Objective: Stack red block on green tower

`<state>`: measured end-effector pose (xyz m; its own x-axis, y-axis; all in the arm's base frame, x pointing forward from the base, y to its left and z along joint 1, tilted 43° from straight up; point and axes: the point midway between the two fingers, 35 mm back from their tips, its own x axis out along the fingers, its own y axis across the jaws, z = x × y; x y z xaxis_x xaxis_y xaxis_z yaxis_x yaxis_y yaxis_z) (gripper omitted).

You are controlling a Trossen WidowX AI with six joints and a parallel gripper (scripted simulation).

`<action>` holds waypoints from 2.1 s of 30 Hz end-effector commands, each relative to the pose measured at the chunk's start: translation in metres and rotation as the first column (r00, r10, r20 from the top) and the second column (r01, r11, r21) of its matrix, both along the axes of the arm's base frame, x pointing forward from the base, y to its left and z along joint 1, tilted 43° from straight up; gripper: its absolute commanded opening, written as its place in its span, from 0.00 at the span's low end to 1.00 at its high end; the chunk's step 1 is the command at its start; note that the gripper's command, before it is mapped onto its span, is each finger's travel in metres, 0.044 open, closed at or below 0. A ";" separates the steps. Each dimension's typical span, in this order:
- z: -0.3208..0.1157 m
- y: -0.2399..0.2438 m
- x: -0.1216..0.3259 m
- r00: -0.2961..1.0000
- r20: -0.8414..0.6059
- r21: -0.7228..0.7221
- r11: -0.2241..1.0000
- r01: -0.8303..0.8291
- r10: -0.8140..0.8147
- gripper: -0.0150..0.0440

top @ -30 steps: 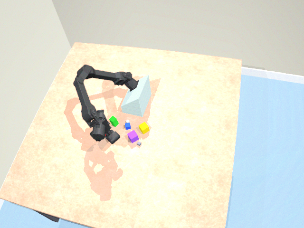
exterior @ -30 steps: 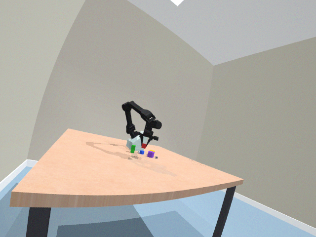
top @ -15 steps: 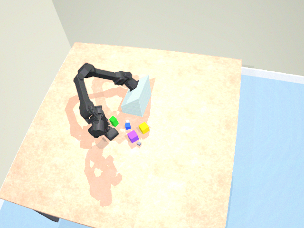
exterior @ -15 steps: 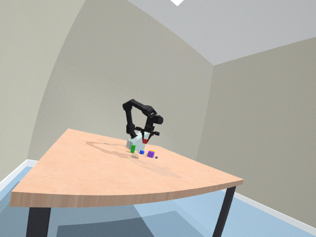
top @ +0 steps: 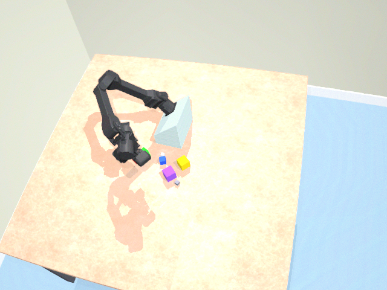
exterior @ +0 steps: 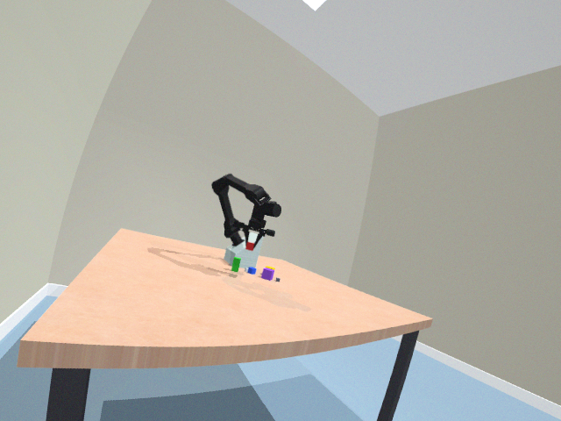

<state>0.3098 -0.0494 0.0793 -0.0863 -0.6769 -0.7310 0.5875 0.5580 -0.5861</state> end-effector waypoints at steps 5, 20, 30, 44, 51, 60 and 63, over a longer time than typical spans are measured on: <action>0.003 -0.001 -0.034 1.000 -0.004 0.003 1.000 0.004 -0.004 0.25; 0.002 -0.004 -0.083 1.000 -0.007 0.003 1.000 0.004 -0.004 0.25; -0.015 -0.020 -0.085 1.000 -0.006 0.002 1.000 0.004 -0.004 0.25; -0.035 -0.039 -0.088 1.000 -0.006 0.001 1.000 0.004 -0.004 0.25; -0.035 -0.039 -0.088 1.000 -0.006 0.001 1.000 0.004 -0.004 0.25; -0.036 -0.039 -0.088 1.000 -0.006 0.001 1.000 0.004 -0.004 0.25; -0.036 -0.040 -0.088 1.000 -0.006 0.001 1.000 0.004 -0.004 0.25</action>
